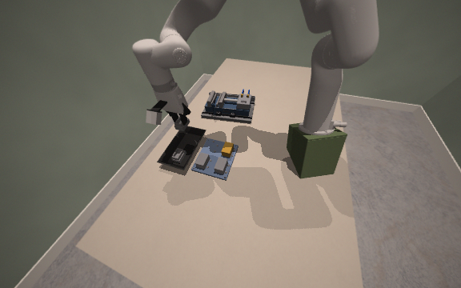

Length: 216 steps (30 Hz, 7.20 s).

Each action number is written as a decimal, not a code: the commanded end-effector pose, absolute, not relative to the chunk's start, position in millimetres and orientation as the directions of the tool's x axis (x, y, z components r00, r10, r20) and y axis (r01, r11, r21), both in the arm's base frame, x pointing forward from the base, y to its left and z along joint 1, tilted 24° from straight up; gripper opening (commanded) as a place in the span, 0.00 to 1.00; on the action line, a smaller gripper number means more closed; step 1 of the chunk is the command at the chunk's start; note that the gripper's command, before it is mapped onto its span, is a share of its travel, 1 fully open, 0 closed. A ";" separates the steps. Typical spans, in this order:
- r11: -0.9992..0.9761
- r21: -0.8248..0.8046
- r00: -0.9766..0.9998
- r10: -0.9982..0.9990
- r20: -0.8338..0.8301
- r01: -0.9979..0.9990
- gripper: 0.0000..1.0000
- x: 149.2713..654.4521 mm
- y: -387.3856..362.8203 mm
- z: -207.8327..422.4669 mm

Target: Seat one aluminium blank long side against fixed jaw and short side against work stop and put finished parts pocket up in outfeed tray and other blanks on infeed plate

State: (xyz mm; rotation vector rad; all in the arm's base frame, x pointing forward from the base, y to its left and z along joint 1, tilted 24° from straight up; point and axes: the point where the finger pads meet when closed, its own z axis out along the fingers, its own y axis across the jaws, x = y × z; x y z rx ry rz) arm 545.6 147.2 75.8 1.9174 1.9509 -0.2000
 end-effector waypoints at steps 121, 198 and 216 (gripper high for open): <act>0.051 0.176 0.018 0.928 -0.372 0.983 0.00 565.1 111.0 -12.9; 0.051 0.176 0.018 0.928 -0.372 0.983 0.69 567.7 106.2 -24.9; 0.051 0.176 0.018 0.928 -0.372 0.983 0.69 567.7 106.2 -24.9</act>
